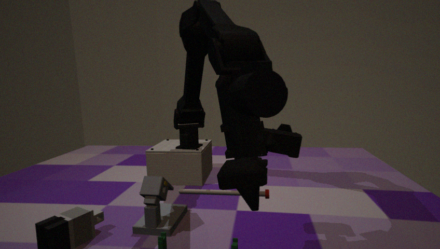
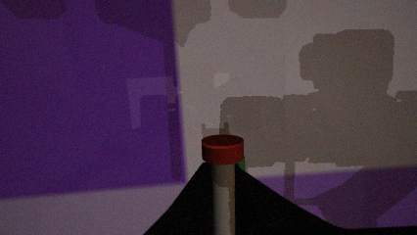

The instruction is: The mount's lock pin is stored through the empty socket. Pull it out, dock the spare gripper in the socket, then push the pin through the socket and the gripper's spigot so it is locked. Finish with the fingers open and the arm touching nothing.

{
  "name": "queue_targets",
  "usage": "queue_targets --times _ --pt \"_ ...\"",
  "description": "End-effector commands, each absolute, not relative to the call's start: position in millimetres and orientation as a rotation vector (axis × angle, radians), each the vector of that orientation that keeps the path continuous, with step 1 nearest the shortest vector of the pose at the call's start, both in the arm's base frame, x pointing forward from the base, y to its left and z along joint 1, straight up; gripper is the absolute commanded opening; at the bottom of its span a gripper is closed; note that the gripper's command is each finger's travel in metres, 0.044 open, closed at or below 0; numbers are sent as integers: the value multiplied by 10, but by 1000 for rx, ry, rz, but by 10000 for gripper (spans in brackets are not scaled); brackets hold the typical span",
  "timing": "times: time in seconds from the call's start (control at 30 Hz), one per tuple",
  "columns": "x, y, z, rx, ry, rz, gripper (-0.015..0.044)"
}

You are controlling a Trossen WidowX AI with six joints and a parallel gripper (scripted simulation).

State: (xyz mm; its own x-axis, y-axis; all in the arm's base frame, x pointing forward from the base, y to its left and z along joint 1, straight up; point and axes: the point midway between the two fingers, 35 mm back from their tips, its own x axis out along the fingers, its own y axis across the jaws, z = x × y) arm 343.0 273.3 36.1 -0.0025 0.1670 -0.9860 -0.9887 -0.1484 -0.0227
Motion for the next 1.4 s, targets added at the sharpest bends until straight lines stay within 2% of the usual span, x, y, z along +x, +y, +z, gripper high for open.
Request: queue_targets --times 0.0,1.37 --pt "3512 2791 362 -1199 1001 1390 0" --pt "3593 2850 -125 -1201 987 1386 0"
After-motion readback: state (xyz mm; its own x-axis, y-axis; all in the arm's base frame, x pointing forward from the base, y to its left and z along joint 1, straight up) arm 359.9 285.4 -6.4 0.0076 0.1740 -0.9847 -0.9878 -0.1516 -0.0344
